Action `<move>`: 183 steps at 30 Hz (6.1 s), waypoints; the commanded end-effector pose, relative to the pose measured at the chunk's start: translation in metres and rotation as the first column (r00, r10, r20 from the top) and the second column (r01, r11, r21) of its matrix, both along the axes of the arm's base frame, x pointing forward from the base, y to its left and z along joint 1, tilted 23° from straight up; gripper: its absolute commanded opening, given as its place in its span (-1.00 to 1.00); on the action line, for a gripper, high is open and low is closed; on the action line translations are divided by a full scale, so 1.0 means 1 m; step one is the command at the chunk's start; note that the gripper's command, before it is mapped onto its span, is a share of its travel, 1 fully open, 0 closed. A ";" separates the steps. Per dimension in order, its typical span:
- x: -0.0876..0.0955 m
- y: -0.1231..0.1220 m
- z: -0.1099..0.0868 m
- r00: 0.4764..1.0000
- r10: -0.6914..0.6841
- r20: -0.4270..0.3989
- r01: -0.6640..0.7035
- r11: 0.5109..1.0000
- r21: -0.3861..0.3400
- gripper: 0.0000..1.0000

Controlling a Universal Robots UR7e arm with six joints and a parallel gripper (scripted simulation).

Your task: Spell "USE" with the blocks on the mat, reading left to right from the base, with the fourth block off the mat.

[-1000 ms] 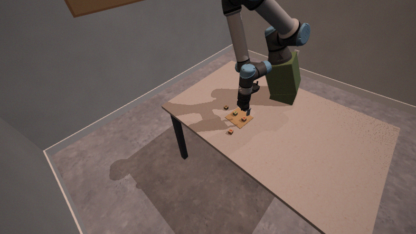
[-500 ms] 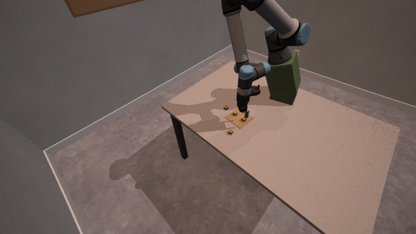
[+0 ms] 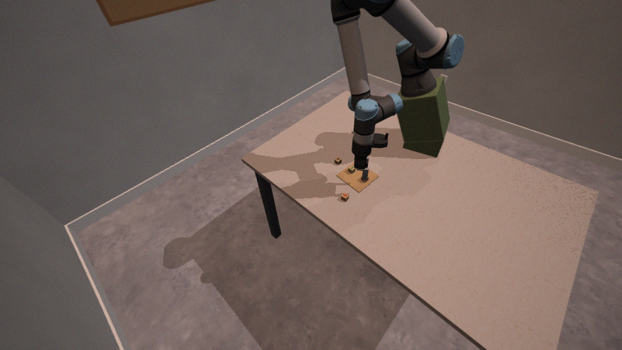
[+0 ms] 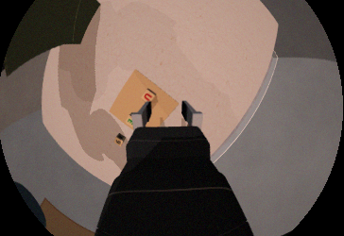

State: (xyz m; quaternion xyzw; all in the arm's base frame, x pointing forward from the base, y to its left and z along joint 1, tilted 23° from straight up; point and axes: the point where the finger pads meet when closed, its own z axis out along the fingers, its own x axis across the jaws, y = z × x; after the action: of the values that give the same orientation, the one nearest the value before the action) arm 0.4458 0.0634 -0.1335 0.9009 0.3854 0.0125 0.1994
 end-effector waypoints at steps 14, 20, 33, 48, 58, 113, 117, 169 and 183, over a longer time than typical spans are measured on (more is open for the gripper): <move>0.021 0.007 0.000 0.925 -0.360 0.124 0.350 0.932 0.094 1.00; 0.030 0.009 0.000 0.848 -0.504 0.164 0.485 0.862 0.146 1.00; 0.046 0.011 0.002 0.661 -0.721 0.210 0.677 0.693 0.248 1.00; 0.062 0.011 0.004 0.420 -0.879 0.224 0.805 0.475 0.355 1.00; 0.076 0.010 0.006 0.177 -0.962 0.208 0.857 0.255 0.449 1.00; 0.102 0.002 0.014 -0.397 -0.914 0.079 0.735 -0.266 0.623 1.00; 0.102 0.002 0.014 -0.397 -0.914 0.079 0.735 -0.266 0.623 1.00; 0.105 -0.003 0.000 -0.398 -0.914 0.079 0.735 -0.266 0.623 1.00; 0.109 -0.010 -0.019 -0.398 -0.914 0.079 0.735 -0.266 0.623 1.00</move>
State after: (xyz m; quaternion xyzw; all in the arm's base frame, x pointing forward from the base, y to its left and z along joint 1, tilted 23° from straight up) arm 0.5534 0.0552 -0.1472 0.8028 -0.5618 0.1759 0.0947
